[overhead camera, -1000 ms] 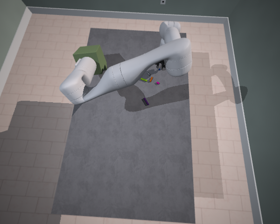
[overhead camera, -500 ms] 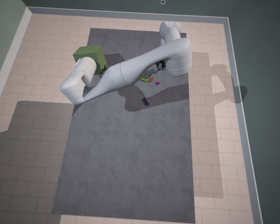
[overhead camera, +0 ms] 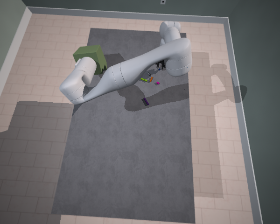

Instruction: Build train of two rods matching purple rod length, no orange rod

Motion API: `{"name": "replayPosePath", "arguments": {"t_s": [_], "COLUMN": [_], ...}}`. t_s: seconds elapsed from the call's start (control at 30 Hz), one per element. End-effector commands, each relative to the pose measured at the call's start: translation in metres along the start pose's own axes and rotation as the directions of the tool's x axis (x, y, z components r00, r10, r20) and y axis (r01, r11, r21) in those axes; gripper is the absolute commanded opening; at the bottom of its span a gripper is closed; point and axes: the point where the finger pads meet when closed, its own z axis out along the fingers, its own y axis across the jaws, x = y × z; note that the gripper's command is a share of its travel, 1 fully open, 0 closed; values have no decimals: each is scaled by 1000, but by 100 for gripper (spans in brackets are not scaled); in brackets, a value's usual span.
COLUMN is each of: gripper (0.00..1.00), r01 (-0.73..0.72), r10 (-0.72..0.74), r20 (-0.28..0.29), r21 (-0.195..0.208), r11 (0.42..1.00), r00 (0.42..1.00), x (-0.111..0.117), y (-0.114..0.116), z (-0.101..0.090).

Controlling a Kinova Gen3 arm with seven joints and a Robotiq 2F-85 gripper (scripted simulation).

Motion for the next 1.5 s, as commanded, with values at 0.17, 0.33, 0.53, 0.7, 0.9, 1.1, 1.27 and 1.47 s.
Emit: {"name": "replayPosePath", "arguments": {"t_s": [0.17, 0.33, 0.53, 0.7, 0.9, 1.1, 1.27, 1.47], "gripper": [24, 24, 24, 24, 24, 24, 24, 24], "r01": [0, 0, 0, 0, 0, 0, 0, 0], "r10": [0, 0, 0, 0, 0, 0, 0, 0], "r20": [-2, -2, -2, -2, -2, -2, -2, -2], "r21": [-1, -1, -1, -1, -1, -1, -1, -1], "r11": [1000, 1000, 1000, 1000, 1000, 1000, 1000, 1000], "r00": [1000, 1000, 1000, 1000, 1000, 1000, 1000, 1000], "x": [1, 1, 1, 1, 1, 1, 1, 1], "y": [0, 0, 0, 0, 0, 0, 0, 0], "z": [-1, -1, -1, -1, -1, 2, 6, 12]}}
